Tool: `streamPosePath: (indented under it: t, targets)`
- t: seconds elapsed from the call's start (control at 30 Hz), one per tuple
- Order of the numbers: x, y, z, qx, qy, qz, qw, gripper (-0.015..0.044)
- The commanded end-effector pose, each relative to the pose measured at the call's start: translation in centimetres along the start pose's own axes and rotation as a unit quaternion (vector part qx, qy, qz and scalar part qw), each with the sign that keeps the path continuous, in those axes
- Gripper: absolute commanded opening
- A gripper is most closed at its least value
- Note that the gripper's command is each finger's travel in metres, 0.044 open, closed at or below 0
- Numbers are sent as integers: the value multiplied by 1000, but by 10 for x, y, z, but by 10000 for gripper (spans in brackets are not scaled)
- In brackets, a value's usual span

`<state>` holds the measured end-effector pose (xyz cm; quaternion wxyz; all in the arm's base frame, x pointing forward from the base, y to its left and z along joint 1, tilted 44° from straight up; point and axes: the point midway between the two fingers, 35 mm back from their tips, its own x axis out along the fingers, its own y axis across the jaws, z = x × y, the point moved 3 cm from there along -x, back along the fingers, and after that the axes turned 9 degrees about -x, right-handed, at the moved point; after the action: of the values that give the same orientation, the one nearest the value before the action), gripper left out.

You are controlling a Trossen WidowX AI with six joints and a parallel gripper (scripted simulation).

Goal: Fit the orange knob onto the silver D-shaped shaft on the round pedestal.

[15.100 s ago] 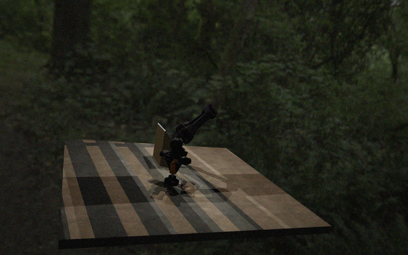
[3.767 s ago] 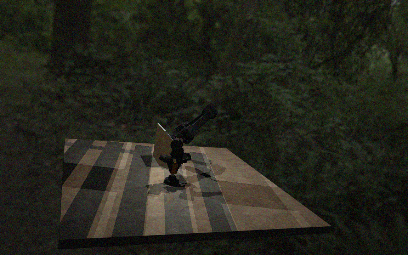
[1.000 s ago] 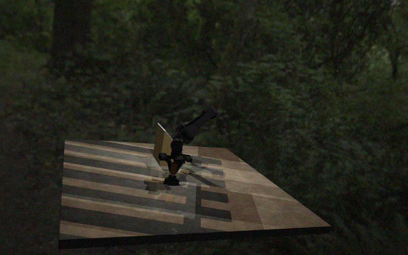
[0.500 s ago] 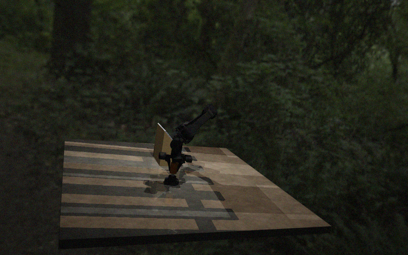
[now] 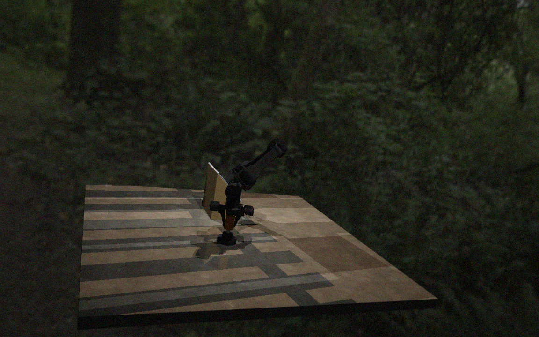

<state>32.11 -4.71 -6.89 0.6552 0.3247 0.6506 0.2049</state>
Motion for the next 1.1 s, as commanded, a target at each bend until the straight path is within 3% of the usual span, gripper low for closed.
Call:
streamPosePath:
  t: [0.0,0.57,0.8,1.07]
  targets:
    - [1,0,0,2,-2,0,1000,0]
    - [-4,0,2,2,-2,-1,1000,0]
    - [-4,-1,3,101,-2,0,995,0]
    - [-2,-1,2,106,-2,0,994,0]
